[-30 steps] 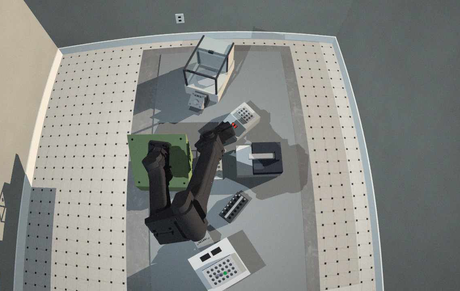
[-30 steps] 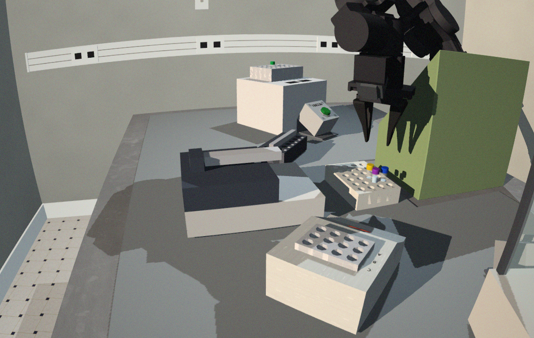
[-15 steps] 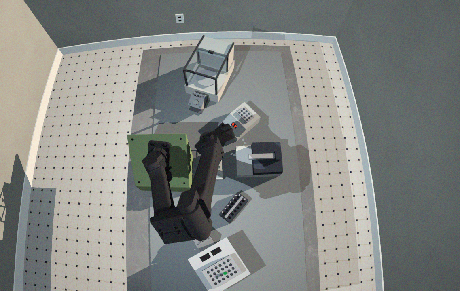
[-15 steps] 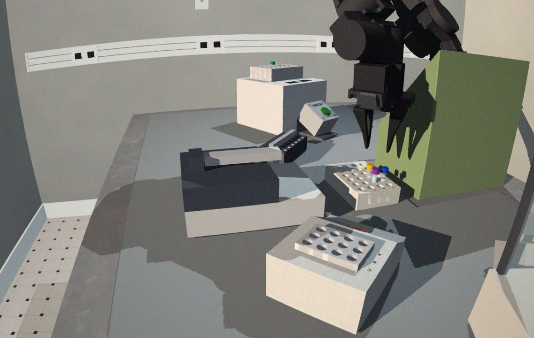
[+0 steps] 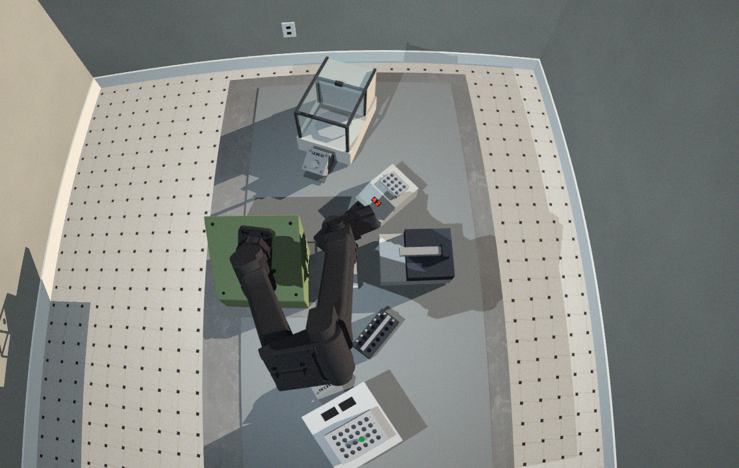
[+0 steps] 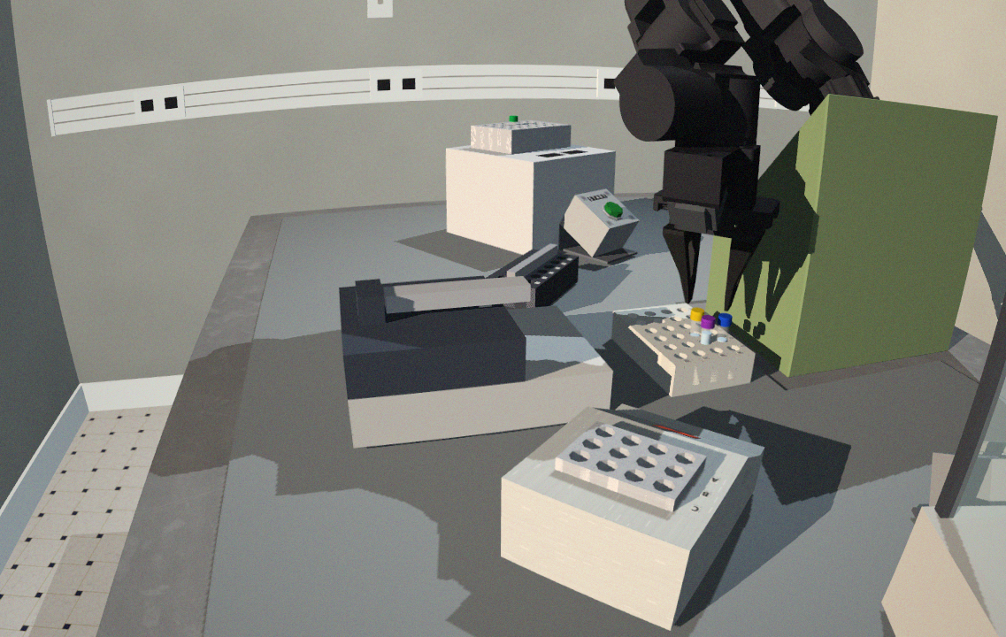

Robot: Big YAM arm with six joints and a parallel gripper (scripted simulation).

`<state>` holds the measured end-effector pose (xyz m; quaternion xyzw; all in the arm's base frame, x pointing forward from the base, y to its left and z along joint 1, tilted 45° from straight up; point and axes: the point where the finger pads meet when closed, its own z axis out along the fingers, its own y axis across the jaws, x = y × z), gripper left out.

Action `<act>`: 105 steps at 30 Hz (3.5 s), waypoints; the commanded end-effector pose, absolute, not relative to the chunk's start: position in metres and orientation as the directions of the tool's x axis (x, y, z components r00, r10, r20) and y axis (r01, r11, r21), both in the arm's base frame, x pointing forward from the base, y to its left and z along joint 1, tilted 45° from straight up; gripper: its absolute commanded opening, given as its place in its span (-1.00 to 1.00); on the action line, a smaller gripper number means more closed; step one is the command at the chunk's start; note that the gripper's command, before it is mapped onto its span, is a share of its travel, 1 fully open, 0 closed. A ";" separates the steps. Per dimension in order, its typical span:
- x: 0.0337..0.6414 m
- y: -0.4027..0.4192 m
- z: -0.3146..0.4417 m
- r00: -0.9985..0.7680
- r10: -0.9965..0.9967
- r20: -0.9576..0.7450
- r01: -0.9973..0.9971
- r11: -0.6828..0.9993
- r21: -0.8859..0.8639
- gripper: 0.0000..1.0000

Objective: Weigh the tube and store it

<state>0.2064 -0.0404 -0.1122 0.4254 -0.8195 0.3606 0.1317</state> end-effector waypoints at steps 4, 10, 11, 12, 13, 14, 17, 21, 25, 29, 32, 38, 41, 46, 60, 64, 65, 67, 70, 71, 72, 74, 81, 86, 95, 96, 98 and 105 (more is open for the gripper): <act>0.212 -0.041 -0.116 -0.594 -0.615 0.518 -0.798 0.367 -0.478 -0.28; 0.212 -0.041 -0.116 -0.594 -0.615 0.518 -0.798 0.367 -0.478 -0.28; 0.212 -0.041 -0.116 -0.594 -0.615 0.518 -0.798 0.367 -0.478 -0.28; 0.212 -0.041 -0.116 -0.594 -0.615 0.518 -0.798 0.367 -0.478 -0.28; 0.212 -0.041 -0.116 -0.594 -0.615 0.518 -0.798 0.367 -0.478 -0.28; 0.212 -0.041 -0.116 -0.594 -0.615 0.518 -0.798 0.367 -0.478 -0.28; 0.212 -0.041 -0.116 -0.594 -0.615 0.518 -0.798 0.367 -0.478 -0.28; 0.212 -0.041 -0.116 -0.594 -0.615 0.518 -0.798 0.367 -0.478 -0.28; 0.212 -0.041 -0.116 -0.594 -0.615 0.518 -0.798 0.367 -0.478 -0.28; 0.212 -0.041 -0.116 -0.594 -0.615 0.518 -0.798 0.367 -0.478 -0.28; 0.212 -0.041 -0.116 -0.594 -0.615 0.518 -0.798 0.367 -0.478 -0.28; 0.212 -0.041 -0.116 -0.594 -0.615 0.518 -0.798 0.367 -0.478 -0.28; 0.207 -0.046 -0.118 -0.591 -0.608 0.530 -0.801 0.370 -0.470 -0.28; 0.205 -0.049 -0.120 -0.589 -0.607 0.534 -0.804 0.369 -0.467 -0.28; 0.206 -0.053 -0.124 -0.589 -0.607 0.533 -0.803 0.369 -0.468 -0.28; 0.206 -0.054 -0.125 -0.589 -0.607 0.534 -0.804 0.369 -0.467 -0.28; 0.207 -0.054 -0.126 -0.590 -0.607 0.532 -0.803 0.370 -0.467 -0.28; 0.208 -0.054 -0.126 -0.591 -0.608 0.531 -0.802 0.370 -0.469 -0.28; 0.207 -0.056 -0.127 -0.590 -0.607 0.532 -0.802 0.370 -0.468 -0.28; 0.207 -0.056 -0.127 -0.589 -0.607 0.533 -0.803 0.369 -0.467 -0.28; 0.206 -0.057 -0.128 -0.589 -0.607 0.534 -0.804 0.369 -0.467 -0.28; 0.206 -0.058 -0.128 -0.588 -0.606 0.535 -0.804 0.369 -0.466 -0.28; 0.207 -0.059 -0.130 -0.590 -0.607 0.533 -0.803 0.369 -0.468 -0.28; 0.212 -0.055 -0.130 -0.592 -0.615 0.521 -0.799 0.366 -0.477 -0.28; 0.212 -0.055 -0.130 -0.592 -0.615 0.521 -0.799 0.366 -0.477 -0.28; 0.212 -0.055 -0.130 -0.592 -0.615 0.521 -0.799 0.366 -0.477 -0.28; 0.212 -0.055 -0.130 -0.592 -0.615 0.521 -0.799 0.366 -0.477 -0.28; 0.212 -0.055 -0.130 -0.592 -0.615 0.521 -0.799 0.366 -0.477 -0.28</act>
